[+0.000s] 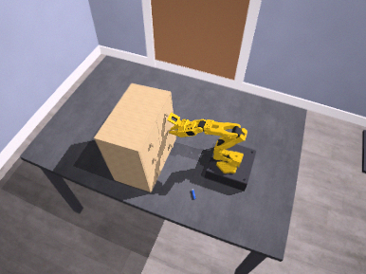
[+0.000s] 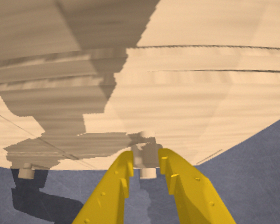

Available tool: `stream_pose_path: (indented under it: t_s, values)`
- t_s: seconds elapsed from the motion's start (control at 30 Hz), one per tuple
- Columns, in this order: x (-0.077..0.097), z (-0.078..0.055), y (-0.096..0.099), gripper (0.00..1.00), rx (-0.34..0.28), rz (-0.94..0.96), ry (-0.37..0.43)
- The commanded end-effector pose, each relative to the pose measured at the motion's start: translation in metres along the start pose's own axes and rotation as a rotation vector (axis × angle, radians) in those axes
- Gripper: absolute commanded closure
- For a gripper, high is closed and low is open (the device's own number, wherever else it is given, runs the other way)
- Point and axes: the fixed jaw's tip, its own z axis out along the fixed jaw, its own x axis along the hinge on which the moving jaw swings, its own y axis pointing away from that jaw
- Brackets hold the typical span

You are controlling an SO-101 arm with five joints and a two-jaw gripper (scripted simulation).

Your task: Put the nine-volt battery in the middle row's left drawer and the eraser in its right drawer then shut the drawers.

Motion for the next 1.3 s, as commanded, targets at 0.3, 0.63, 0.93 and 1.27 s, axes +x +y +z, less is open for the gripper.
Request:
stream_pose_path:
  t_s: [0.3,0.63,0.93,1.27]
  values:
    - [0.005,0.0021,0.0029,1.0,-0.013,0.0,0.03]
    - [0.0079,-0.0027,0.0028,1.0,-0.014,0.0,0.03]
    - [0.01,-0.0058,0.0028,1.0,-0.014,0.0,0.03]
    - [0.01,-0.0058,0.0028,1.0,-0.014,0.0,0.03]
